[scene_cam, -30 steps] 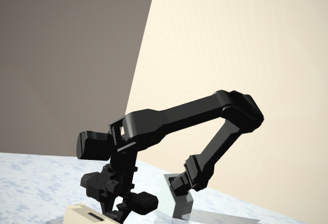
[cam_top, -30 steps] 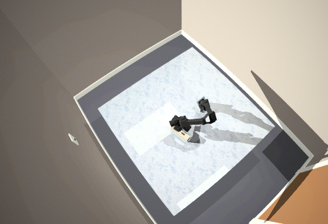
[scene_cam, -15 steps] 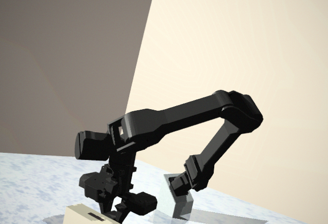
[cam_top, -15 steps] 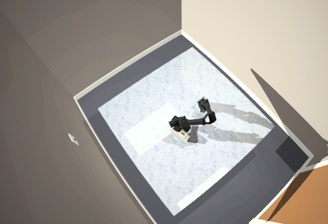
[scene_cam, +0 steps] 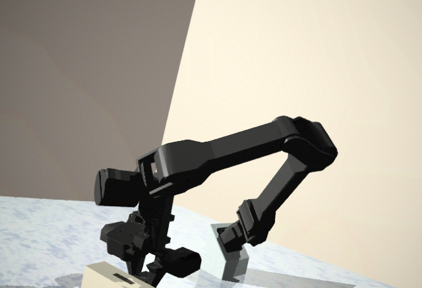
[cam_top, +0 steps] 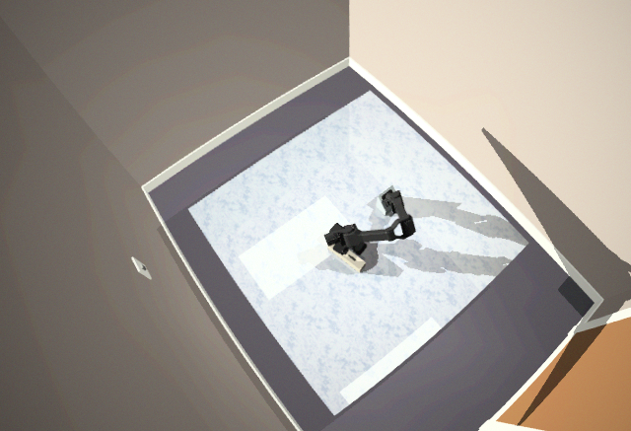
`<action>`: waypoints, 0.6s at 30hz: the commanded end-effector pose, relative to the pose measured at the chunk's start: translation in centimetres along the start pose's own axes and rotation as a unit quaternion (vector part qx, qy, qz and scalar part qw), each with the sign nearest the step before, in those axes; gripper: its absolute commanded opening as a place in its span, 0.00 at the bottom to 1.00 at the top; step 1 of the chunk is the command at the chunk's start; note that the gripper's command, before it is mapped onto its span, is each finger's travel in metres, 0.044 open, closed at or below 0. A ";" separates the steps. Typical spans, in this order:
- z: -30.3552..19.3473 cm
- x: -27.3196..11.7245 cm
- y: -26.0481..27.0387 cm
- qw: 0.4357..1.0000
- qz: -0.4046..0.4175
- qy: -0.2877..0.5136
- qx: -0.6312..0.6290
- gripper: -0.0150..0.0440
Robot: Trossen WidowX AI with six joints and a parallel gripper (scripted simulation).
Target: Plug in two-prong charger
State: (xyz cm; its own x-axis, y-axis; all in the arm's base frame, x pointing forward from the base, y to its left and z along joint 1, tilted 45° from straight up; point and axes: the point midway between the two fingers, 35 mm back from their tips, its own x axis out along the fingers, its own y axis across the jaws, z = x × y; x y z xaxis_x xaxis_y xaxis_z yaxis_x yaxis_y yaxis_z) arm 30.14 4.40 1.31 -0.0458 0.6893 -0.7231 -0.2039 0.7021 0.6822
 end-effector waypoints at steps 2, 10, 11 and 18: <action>0.3 -0.1 0.1 1.000 0.002 -0.002 0.001 0.25; 0.6 -0.1 0.1 1.000 0.002 -0.003 0.001 0.25; 0.7 -0.1 0.1 1.000 0.002 -0.003 0.001 0.25; 1.0 -0.1 0.1 1.000 0.002 -0.003 0.001 0.25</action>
State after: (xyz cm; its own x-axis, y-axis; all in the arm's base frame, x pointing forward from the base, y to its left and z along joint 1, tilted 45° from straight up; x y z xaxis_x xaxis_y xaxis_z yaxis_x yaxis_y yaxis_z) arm 30.32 4.42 1.37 -0.0574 0.6911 -0.7205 -0.1890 0.7011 0.6876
